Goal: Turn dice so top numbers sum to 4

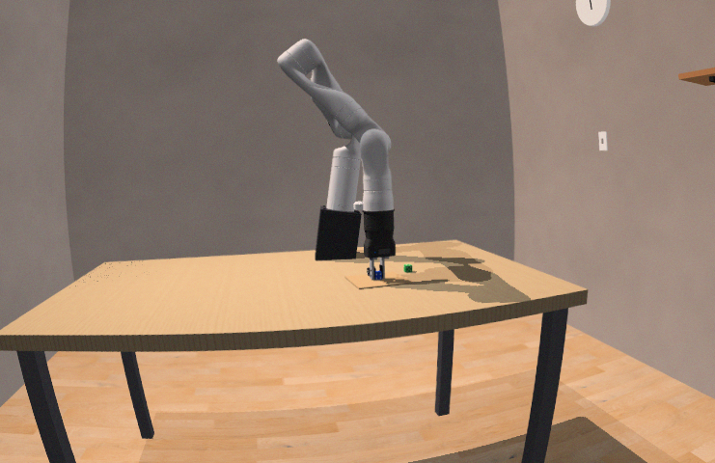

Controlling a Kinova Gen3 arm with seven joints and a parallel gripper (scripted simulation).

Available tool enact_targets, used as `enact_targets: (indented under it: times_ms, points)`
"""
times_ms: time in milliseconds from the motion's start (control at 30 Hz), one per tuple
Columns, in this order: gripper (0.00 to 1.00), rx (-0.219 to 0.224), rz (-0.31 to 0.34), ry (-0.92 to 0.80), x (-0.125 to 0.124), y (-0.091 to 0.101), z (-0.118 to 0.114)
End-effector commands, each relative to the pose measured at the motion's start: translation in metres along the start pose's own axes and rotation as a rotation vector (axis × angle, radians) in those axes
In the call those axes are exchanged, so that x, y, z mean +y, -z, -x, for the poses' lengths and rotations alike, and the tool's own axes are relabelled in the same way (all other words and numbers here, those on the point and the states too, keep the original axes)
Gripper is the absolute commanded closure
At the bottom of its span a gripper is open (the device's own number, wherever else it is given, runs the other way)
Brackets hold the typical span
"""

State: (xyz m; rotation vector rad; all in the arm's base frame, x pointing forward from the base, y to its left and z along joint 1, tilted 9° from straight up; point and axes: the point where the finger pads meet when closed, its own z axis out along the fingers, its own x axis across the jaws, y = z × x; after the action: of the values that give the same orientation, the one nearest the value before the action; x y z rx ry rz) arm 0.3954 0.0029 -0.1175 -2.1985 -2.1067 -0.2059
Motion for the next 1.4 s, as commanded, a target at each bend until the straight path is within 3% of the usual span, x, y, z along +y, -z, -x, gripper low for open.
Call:
enact_targets:
  times_ms: [0, 400, 433, 567, 600, 667, 700, 767, 900, 1367]
  points:
    - [0.60, 0.000, 0.002, 0.000, 0.0007, 0.0006, 0.0001]
    - [0.60, 0.000, 0.002, 0.000, 0.0007, 0.0006, 0.0001]
    - [0.54, 0.000, 0.002, 0.000, 0.0007, 0.0006, 0.0001]
    - [0.54, 0.000, 0.002, 0.000, 0.0007, 0.0006, 0.0001]
    - [0.48, 0.000, 0.002, 0.000, 0.0007, 0.0006, 0.0001]
    - [0.48, 0.000, 0.002, 0.000, 0.0007, 0.0006, 0.0001]
    - [0.42, 0.000, 0.002, 0.000, 0.0007, 0.0006, 0.0001]
    - [0.42, 0.000, 0.002, 0.000, 0.0007, 0.0006, 0.0001]
    - [0.30, 0.000, 0.002, 0.000, 0.0007, 0.0006, 0.0001]
    - [0.30, 0.000, 0.002, 0.000, 0.0007, 0.0023, 0.0001]
